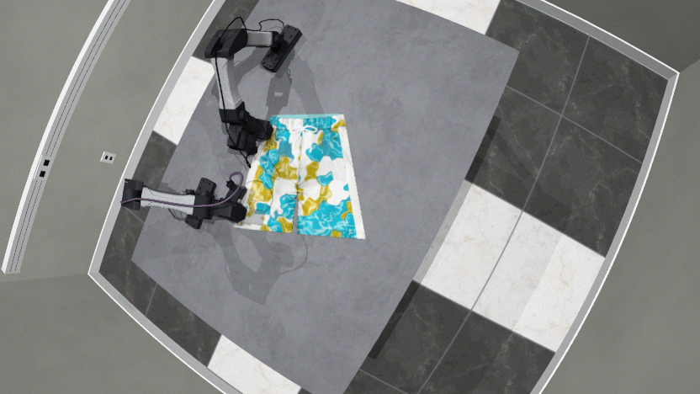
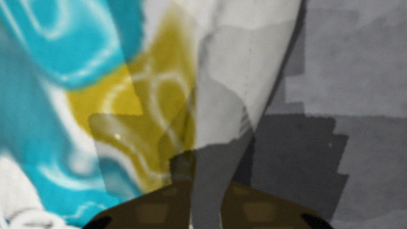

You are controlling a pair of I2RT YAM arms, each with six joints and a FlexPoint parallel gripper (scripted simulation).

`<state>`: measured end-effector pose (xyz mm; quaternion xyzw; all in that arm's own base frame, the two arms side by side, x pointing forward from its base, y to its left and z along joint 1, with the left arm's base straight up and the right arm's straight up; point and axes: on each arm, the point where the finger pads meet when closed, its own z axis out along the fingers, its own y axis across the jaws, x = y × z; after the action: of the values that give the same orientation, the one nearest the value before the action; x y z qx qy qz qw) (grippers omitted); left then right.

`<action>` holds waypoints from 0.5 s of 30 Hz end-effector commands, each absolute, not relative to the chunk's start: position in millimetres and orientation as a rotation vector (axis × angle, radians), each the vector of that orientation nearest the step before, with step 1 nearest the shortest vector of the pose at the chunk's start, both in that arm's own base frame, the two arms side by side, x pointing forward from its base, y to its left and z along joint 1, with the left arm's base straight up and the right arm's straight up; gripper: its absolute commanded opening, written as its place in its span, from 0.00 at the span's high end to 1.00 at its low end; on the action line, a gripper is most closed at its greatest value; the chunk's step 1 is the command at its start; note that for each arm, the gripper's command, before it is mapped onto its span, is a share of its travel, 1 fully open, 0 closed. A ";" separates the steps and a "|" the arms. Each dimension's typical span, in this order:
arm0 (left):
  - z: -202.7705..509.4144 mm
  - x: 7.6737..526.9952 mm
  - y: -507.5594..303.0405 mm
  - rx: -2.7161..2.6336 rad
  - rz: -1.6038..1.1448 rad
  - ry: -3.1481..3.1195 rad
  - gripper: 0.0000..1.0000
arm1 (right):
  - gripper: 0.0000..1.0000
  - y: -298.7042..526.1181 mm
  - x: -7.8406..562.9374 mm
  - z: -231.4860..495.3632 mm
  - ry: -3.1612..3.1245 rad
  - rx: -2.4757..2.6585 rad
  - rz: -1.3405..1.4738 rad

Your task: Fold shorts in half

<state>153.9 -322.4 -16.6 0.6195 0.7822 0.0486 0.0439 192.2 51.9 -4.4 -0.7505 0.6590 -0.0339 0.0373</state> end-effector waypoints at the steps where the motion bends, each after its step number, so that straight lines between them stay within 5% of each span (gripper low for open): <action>1: -35.3 175.6 -307.4 1.849 0.261 2.401 0.84 | 0.84 45.5 201.5 -22.9 2.034 -2.296 -0.156; 2: -36.5 176.1 -306.6 1.849 0.264 2.406 0.84 | 0.84 45.5 201.6 -22.5 2.034 -2.296 -0.157; 3: -36.5 176.1 -306.6 1.849 0.264 2.406 0.94 | 0.94 45.6 201.8 -22.5 2.033 -2.296 -0.157; 15: -40.5 179.0 -303.9 1.849 0.270 2.417 0.94 | 0.94 44.1 204.2 -24.3 2.043 -2.295 -0.163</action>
<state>160.0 -321.4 -16.5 0.6169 0.7837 0.0528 0.0492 197.1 52.6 -4.1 -0.7488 0.6602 -0.0391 0.0439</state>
